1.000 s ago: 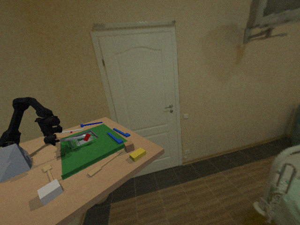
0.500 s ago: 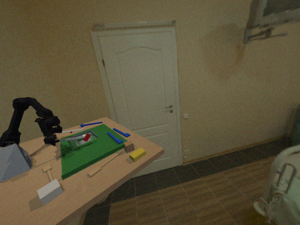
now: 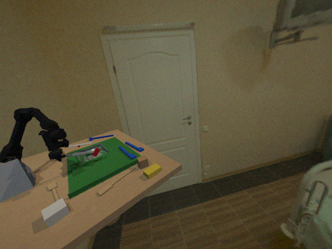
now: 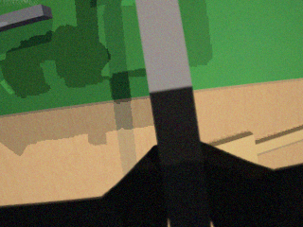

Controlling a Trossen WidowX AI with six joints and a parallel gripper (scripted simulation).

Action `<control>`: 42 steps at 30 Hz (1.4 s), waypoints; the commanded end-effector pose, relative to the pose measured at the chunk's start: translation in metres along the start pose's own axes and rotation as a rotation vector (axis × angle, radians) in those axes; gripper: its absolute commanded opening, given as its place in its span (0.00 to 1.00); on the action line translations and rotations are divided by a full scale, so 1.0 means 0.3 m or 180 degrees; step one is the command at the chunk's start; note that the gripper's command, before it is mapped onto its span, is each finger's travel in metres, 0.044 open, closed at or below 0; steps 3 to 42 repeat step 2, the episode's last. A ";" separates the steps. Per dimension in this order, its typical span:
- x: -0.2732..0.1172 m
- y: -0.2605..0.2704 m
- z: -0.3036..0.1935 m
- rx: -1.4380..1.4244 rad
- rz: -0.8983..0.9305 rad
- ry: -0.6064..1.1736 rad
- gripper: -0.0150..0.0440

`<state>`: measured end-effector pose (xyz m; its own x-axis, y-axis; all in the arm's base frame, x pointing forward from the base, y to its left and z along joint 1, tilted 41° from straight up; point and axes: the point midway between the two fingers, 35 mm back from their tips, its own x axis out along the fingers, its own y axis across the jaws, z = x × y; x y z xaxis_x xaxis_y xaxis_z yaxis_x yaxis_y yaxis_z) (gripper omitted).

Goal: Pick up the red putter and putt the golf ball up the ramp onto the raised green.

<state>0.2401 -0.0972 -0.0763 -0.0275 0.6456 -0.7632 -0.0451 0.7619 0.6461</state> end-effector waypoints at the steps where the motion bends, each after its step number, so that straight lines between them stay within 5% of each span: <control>1: 0.002 -0.001 0.000 0.0004 0.0002 -0.0003 0.25; 42: 0.002 -0.001 0.000 0.0004 0.0002 -0.0003 0.25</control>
